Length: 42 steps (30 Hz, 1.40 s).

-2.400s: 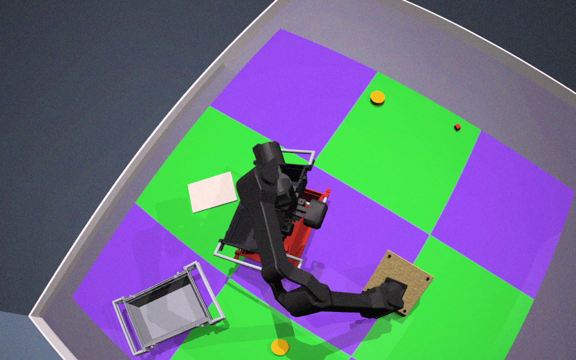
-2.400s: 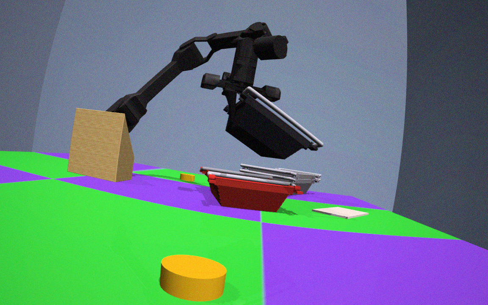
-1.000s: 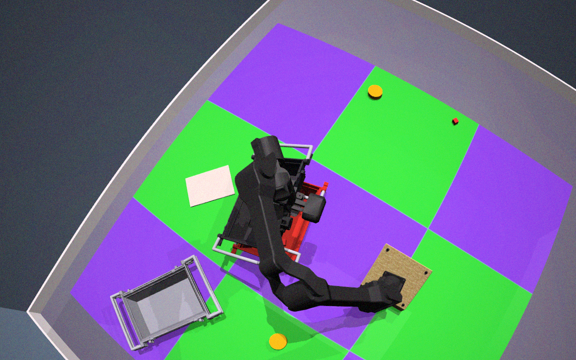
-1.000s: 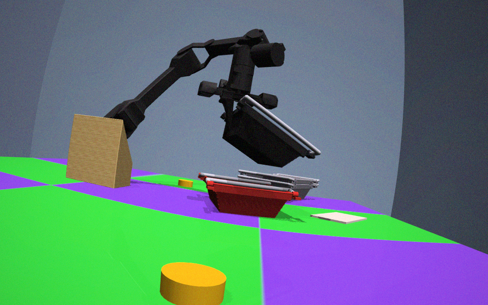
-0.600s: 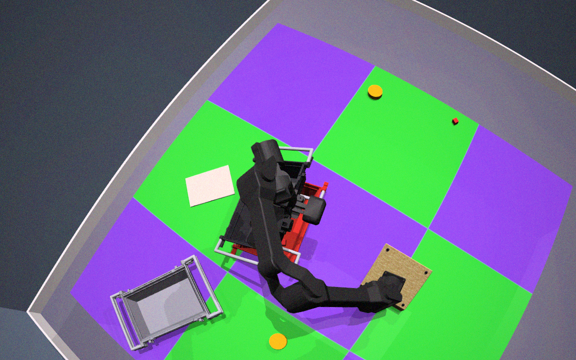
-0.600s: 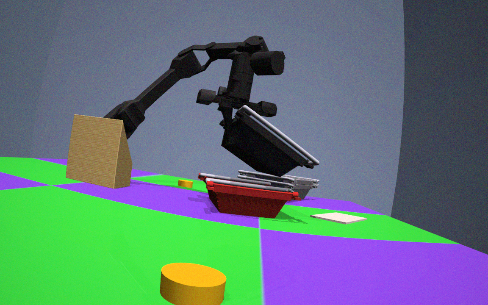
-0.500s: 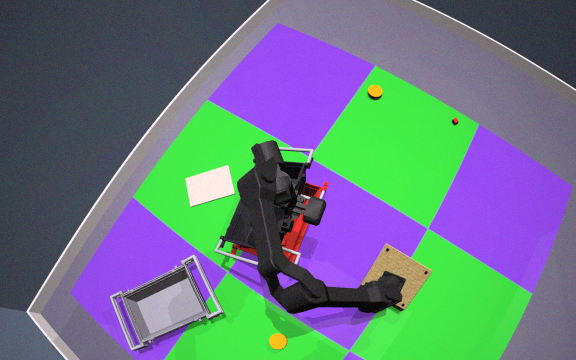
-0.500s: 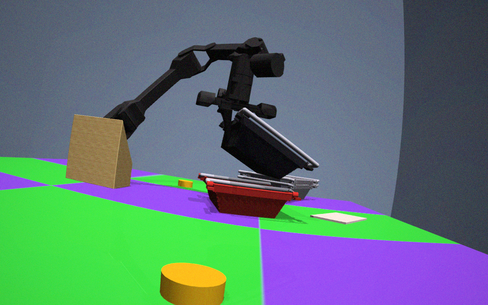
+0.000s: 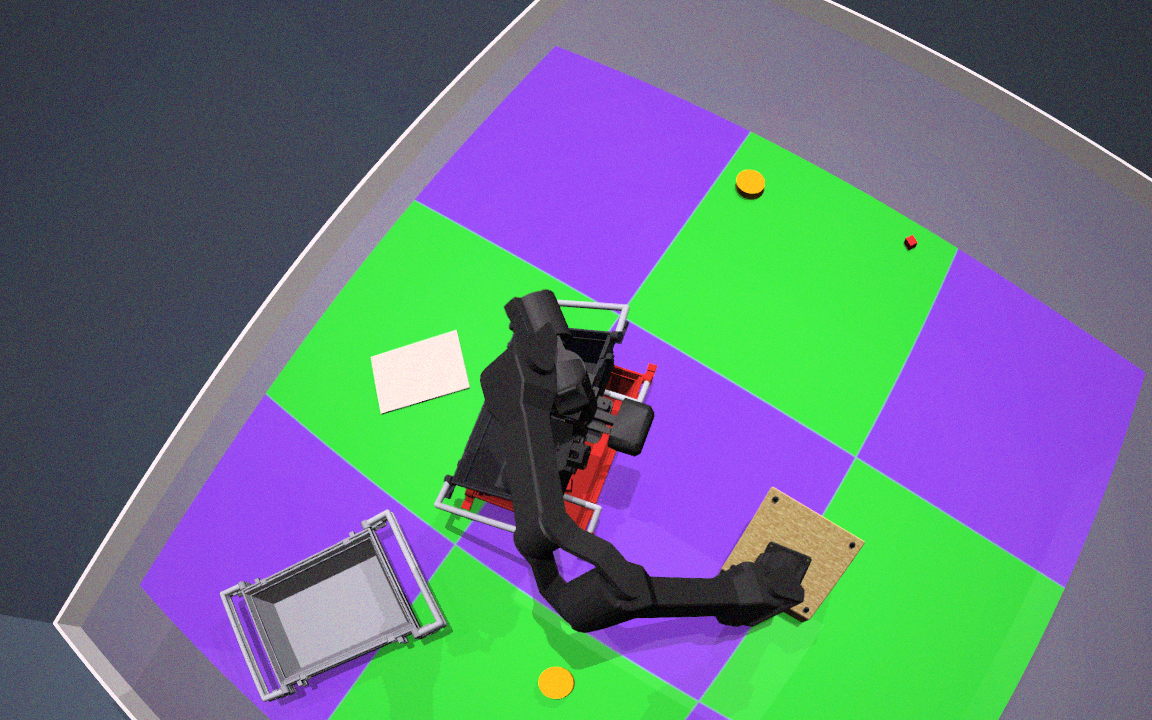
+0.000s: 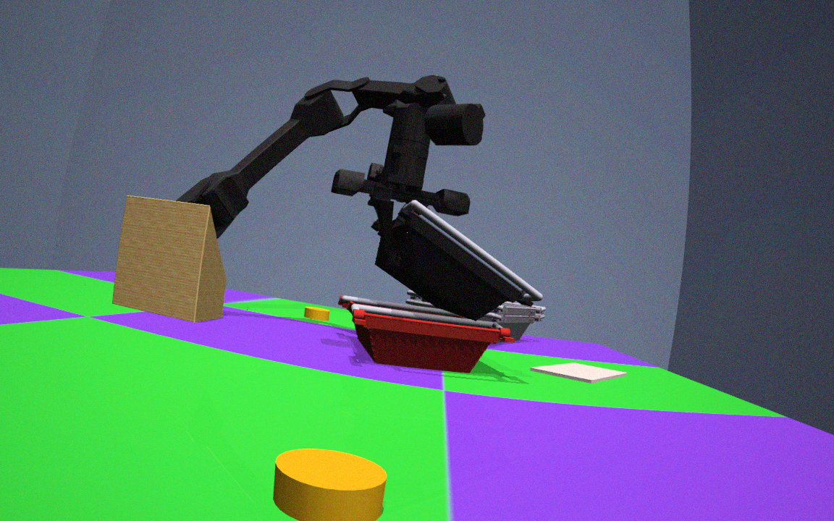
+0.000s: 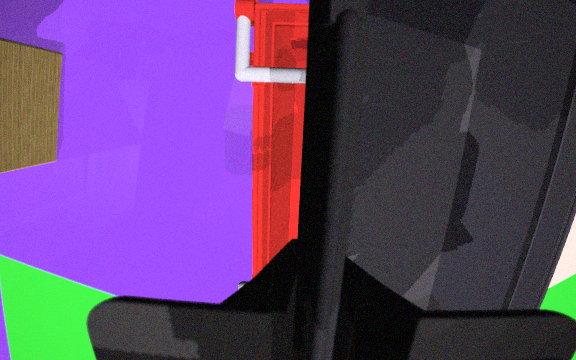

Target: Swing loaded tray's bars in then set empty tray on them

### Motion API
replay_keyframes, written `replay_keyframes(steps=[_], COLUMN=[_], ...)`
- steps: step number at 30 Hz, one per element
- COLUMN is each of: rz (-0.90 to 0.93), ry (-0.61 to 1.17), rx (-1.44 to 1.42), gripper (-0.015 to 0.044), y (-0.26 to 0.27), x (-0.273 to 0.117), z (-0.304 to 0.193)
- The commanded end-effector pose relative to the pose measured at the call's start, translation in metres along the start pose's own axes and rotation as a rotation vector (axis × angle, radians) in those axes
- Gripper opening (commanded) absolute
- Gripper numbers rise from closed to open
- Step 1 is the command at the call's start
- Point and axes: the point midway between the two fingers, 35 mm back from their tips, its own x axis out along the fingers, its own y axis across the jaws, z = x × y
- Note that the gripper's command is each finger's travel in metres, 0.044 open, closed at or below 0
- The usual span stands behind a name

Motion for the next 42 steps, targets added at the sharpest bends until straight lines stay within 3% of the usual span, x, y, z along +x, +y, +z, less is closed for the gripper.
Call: replay_keyframes(steps=[1, 42], rz=[-0.020, -0.020], ry=[0.004, 0.003], rx=[0.002, 0.003], gripper=[0.0000, 0.0000], y=[0.000, 0.019], x=[-0.001, 0.026], z=[0.000, 0.000])
